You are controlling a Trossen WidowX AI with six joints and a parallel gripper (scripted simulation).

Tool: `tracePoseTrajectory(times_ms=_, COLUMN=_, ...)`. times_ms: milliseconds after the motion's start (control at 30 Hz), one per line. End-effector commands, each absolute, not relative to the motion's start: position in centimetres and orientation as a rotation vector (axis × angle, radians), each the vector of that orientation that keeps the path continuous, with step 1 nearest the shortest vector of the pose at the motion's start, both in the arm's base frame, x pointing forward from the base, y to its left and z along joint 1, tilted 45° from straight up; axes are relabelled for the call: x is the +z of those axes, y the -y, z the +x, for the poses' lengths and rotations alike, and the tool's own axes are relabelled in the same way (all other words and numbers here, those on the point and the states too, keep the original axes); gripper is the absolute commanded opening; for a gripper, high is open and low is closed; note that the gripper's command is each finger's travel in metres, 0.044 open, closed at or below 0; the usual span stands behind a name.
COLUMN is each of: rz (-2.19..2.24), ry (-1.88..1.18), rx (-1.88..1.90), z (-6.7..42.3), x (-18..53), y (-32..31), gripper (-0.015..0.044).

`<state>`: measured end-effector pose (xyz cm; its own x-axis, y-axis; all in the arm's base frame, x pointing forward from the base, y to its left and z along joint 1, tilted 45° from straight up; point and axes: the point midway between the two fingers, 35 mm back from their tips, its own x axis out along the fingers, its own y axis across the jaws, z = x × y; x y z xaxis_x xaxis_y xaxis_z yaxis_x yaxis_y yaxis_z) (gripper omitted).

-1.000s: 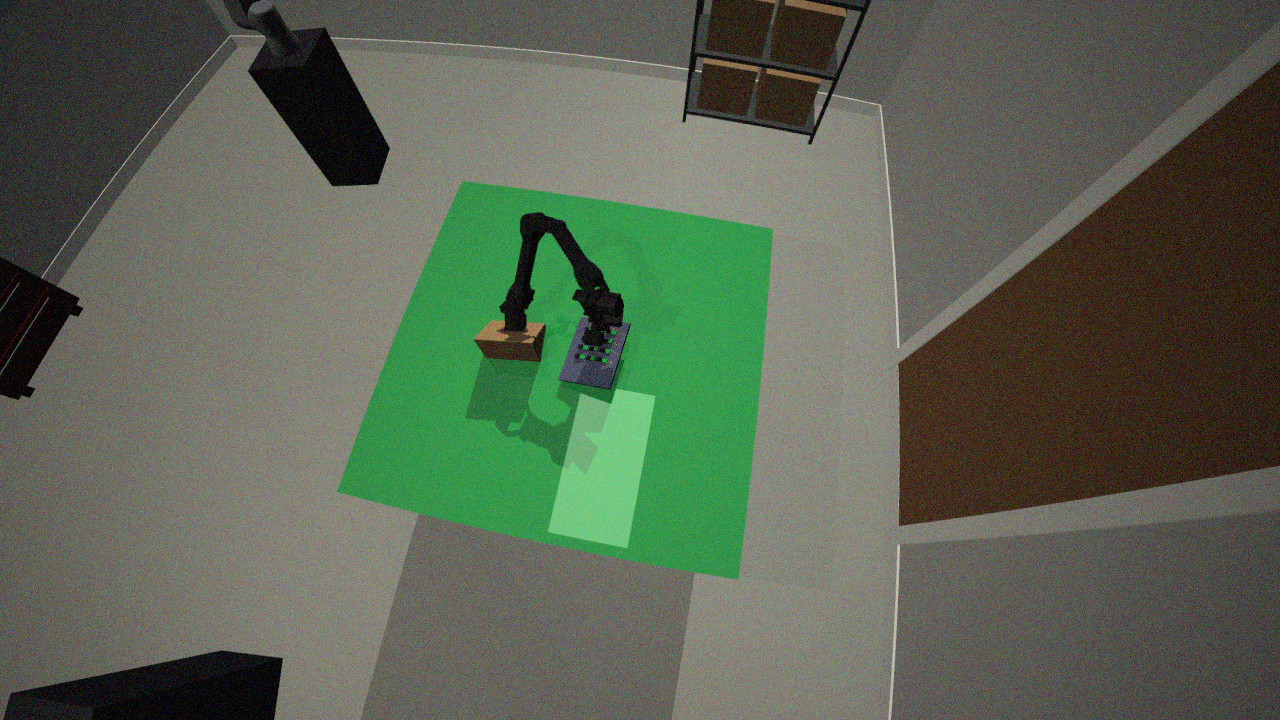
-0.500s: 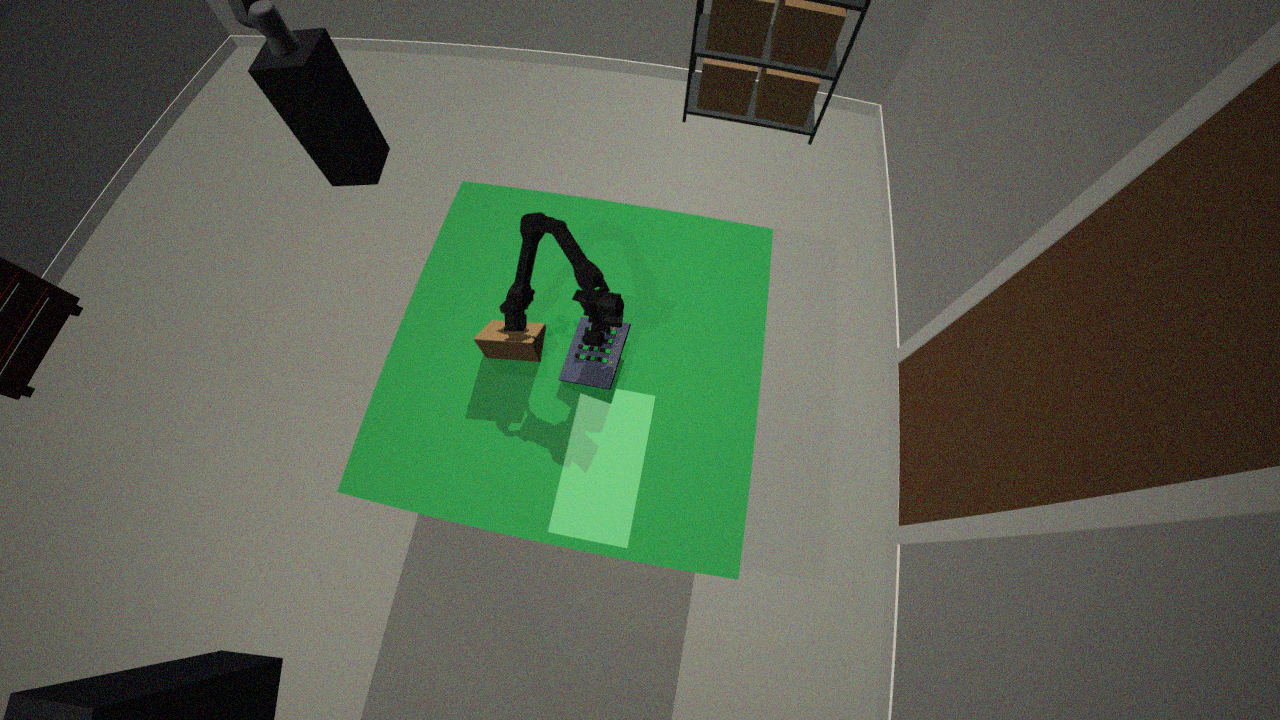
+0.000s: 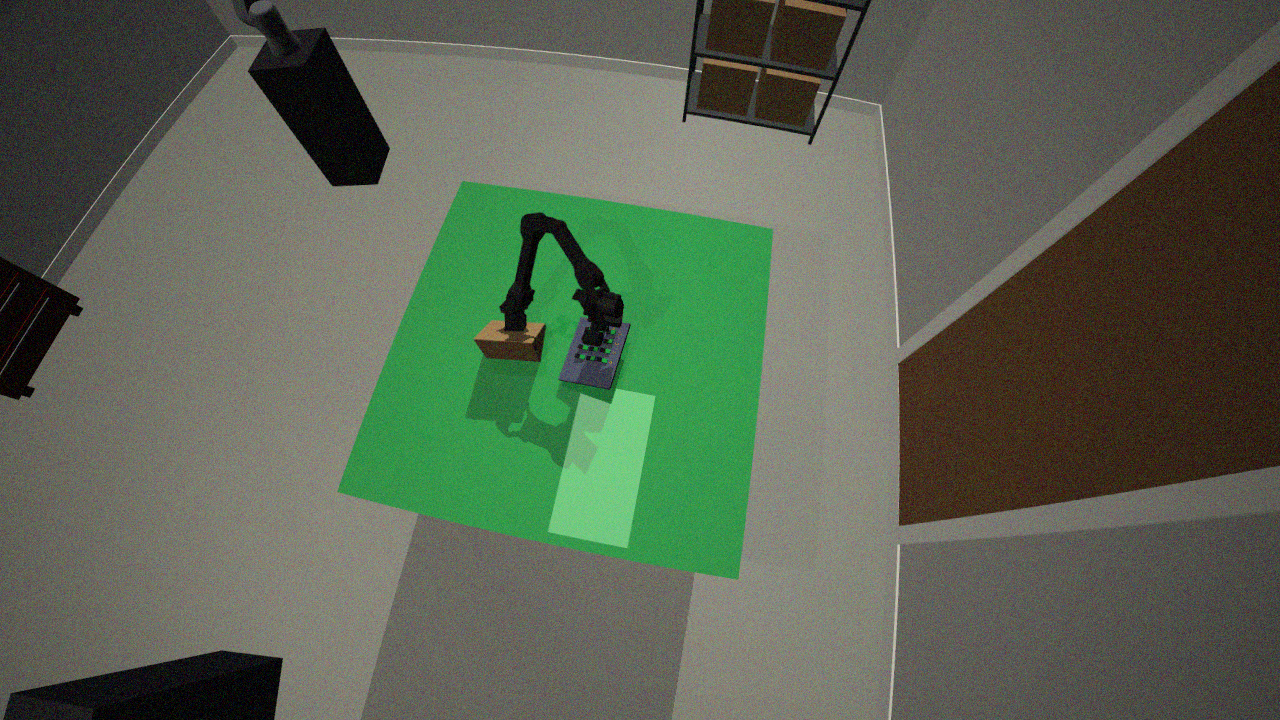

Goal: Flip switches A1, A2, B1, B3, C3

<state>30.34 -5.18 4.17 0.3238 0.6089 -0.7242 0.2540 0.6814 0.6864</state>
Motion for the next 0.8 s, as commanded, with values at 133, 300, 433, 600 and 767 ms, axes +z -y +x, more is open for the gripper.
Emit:
tracePoseTrajectory(times_ms=133, rz=0.836, ry=-1.265, rx=0.277, z=28.7, x=8.4, y=9.0, gripper=0.0)
tracePoseTrajectory(times_ms=300, rz=0.836, ry=-1.265, rx=0.274, z=29.2, x=7.3, y=10.6, gripper=0.0)
tracePoseTrajectory(times_ms=433, rz=0.835, ry=-1.265, rx=0.276, z=29.6, x=6.2, y=12.2, gripper=0.0)
tracePoseTrajectory(times_ms=600, rz=0.834, ry=-1.286, rx=0.287, z=30.7, x=3.9, y=10.2, gripper=0.0)
tracePoseTrajectory(times_ms=767, rz=0.834, ry=-1.288, rx=0.288, z=30.8, x=3.7, y=10.0, gripper=0.0)
